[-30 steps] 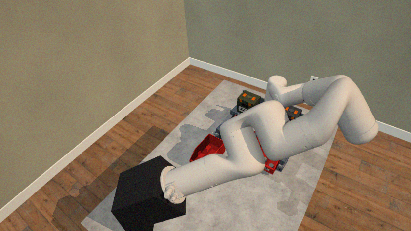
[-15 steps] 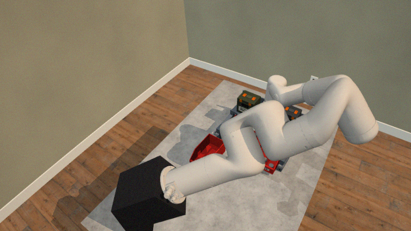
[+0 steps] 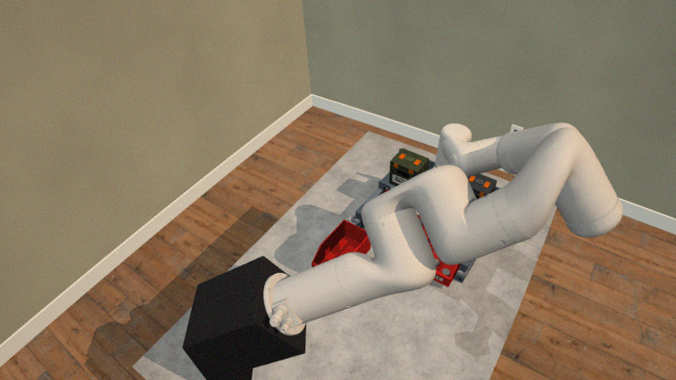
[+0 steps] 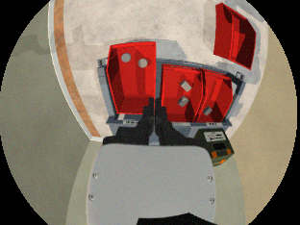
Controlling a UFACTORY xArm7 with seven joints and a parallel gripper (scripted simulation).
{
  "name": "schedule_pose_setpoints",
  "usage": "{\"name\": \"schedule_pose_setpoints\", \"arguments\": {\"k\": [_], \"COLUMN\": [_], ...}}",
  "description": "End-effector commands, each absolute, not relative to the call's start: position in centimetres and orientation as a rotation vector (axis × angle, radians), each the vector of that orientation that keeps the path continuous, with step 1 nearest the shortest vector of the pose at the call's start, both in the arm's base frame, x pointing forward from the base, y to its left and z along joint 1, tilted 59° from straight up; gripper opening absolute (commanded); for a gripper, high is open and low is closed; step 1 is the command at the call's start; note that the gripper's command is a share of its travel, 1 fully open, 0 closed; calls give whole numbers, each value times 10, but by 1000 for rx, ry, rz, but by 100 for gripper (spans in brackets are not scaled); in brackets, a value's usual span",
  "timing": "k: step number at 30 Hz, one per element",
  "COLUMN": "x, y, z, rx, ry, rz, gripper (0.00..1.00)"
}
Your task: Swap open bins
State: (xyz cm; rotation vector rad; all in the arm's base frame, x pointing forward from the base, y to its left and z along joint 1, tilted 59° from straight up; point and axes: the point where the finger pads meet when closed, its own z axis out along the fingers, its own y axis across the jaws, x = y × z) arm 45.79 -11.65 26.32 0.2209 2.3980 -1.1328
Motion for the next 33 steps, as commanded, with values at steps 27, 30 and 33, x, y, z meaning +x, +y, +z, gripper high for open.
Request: {"name": "schedule_pose_setpoints", "arguments": {"k": [27,30,33], "x": [375,361,353], "y": [-177,-181,-182], "z": [235,226,221], "rx": [-1124,-1387,-1657], "ry": [2440,2389,2310], "rz": [-1572,-1618,-1641], "gripper": [0,0,0]}}
